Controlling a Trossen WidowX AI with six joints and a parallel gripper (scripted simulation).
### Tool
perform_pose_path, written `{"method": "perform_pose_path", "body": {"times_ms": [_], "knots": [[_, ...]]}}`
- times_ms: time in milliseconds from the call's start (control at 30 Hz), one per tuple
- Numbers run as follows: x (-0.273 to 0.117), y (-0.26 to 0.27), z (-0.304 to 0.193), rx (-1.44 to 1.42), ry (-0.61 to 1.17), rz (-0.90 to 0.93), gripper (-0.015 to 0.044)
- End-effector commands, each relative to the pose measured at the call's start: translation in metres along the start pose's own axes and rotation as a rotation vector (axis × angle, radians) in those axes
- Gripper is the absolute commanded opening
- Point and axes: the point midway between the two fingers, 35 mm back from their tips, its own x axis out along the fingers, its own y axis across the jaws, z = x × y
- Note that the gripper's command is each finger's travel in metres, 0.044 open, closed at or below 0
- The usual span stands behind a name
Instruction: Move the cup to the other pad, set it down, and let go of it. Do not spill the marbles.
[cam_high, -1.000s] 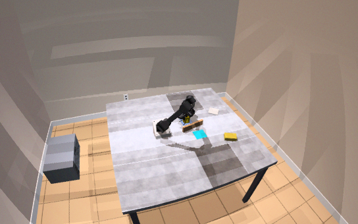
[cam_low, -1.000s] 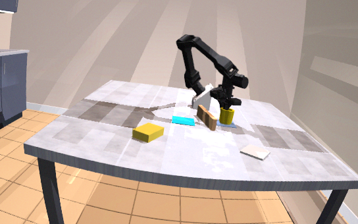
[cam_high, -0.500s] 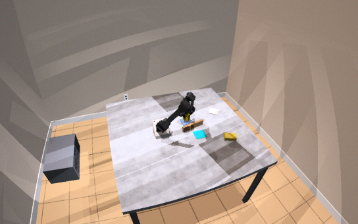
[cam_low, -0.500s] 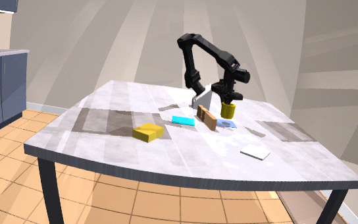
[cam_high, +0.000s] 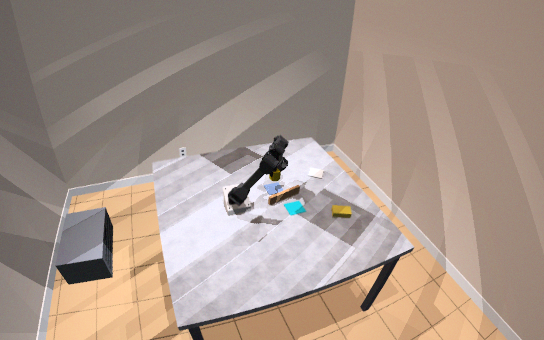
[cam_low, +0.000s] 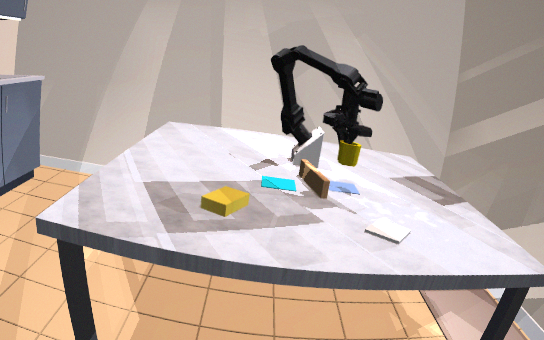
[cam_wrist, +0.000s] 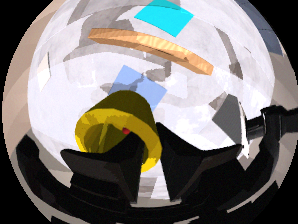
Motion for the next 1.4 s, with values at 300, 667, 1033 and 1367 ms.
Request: {"method": "perform_pose_path", "body": {"times_ms": [300,667,1033,1367], "knots": [[0.0,0.0,0.0,0.0,0.0,0.0,0.0],[0.0,-0.002,0.008,0.002,0.001,0.001,0.0],[0.0,-0.01,0.035,0.007,0.003,0.002,0.0],[0.0,-0.018,0.063,0.009,0.002,0.001,0.0]]}}
